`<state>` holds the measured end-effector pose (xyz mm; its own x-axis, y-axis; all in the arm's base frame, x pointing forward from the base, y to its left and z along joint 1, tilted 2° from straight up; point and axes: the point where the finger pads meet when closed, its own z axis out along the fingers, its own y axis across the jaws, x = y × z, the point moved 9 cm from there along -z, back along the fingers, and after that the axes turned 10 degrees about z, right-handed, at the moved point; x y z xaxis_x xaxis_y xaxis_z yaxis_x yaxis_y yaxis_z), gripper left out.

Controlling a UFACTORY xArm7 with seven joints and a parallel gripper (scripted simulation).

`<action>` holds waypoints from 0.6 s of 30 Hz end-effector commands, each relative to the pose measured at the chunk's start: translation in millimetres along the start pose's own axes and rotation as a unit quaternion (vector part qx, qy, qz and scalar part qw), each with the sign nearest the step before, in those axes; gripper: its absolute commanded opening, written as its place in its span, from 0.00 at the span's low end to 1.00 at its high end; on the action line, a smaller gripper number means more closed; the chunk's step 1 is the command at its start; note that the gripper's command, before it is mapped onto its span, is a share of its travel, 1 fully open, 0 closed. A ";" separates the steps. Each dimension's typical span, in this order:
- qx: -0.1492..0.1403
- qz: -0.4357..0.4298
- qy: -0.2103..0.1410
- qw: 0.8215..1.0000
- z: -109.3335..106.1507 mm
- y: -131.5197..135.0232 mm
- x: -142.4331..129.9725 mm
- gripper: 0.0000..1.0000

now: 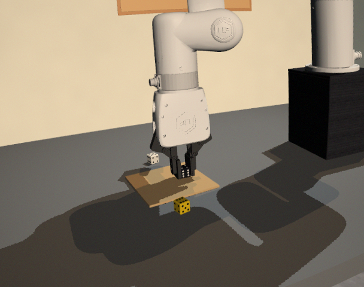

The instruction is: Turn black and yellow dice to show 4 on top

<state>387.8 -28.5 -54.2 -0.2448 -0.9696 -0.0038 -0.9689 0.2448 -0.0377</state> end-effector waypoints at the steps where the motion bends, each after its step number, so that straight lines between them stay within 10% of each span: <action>1: 0.002 0.000 0.000 1.000 -0.5 -1.1 -0.2 0.15; 18: 0.002 0.000 0.000 1.000 3.3 -1.1 -0.2 0.15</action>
<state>387.9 -28.5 -57.9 -0.2448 -0.9696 -0.0038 -0.9689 0.2448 -0.0377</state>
